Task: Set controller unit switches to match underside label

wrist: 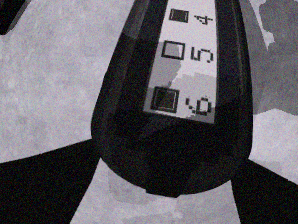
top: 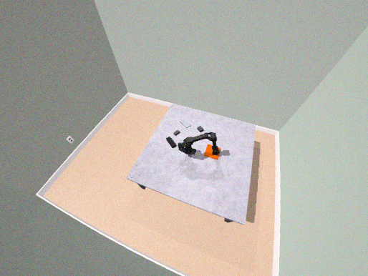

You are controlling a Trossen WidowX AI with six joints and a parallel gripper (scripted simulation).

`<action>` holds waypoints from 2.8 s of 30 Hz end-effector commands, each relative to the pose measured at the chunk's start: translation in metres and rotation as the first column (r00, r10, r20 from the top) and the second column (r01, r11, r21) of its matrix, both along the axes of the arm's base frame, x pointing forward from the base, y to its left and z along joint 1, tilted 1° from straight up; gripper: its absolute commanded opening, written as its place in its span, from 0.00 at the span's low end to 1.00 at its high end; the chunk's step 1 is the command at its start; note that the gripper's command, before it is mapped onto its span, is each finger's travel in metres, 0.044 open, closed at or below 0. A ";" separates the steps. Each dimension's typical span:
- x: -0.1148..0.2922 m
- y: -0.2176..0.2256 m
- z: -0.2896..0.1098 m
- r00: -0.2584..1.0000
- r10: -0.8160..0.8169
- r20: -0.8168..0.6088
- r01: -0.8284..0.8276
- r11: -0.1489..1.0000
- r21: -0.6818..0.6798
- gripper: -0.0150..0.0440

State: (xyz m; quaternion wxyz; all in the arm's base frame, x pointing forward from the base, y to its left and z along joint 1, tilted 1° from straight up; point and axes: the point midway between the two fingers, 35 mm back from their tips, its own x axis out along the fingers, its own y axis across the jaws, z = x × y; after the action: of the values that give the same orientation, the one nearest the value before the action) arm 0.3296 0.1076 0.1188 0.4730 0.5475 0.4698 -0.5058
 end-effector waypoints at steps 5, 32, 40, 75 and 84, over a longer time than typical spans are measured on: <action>-0.002 -0.001 -0.014 0.999 -0.014 -0.029 0.013 1.000 -0.015 0.82; 0.000 0.011 -0.032 0.999 -0.014 -0.029 0.013 1.000 -0.014 0.82; 0.000 0.014 -0.038 0.999 -0.014 -0.029 0.013 1.000 -0.013 0.83; 0.001 0.023 -0.064 0.999 -0.014 -0.029 0.013 1.000 -0.013 0.82; 0.002 0.024 -0.071 0.999 -0.014 -0.029 0.013 1.000 -0.013 0.82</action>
State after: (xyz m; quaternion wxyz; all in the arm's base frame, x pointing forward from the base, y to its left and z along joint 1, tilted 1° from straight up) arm 0.3344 0.1348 0.0555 0.4684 0.5461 0.4722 -0.5093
